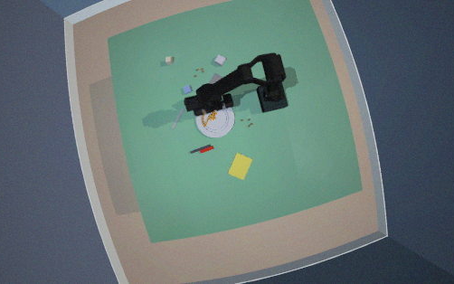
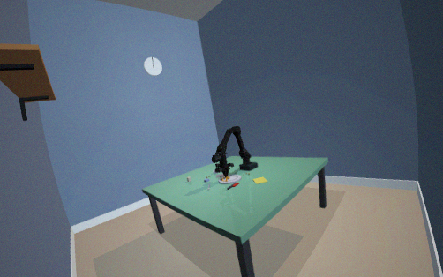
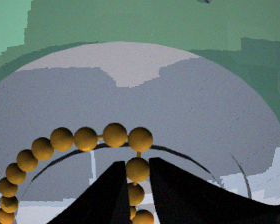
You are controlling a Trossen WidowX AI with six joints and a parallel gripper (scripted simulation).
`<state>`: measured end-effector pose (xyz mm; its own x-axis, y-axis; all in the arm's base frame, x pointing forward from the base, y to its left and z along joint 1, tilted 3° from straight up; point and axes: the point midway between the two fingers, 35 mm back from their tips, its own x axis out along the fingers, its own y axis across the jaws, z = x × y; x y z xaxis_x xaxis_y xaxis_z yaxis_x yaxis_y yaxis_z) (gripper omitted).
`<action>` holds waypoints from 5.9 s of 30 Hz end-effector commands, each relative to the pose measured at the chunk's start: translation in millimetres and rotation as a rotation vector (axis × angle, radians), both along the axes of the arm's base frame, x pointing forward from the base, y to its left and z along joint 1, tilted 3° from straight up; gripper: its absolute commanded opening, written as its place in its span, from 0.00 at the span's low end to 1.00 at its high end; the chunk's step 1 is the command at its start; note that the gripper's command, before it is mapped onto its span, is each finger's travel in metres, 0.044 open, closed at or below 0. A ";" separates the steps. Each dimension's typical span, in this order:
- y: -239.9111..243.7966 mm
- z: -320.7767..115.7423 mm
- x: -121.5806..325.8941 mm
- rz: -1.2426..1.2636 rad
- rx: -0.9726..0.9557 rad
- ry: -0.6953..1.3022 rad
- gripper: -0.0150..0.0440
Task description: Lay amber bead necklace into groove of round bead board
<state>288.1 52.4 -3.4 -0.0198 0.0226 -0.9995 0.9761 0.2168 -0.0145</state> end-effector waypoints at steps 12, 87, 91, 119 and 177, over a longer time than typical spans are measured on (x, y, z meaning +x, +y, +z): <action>-13.1 3.0 -13.5 -0.006 0.000 0.001 0.25; -13.0 3.0 -12.3 -0.006 0.000 0.001 1.00; -13.0 3.0 -12.3 -0.006 0.000 0.001 1.00; -9.2 14.4 -9.1 1.021 0.021 -0.023 0.47; -1.6 10.3 -3.4 2.831 0.046 -0.068 0.46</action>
<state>288.4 51.1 14.4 0.0028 0.0257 -0.9997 -0.9956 0.0935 -0.0004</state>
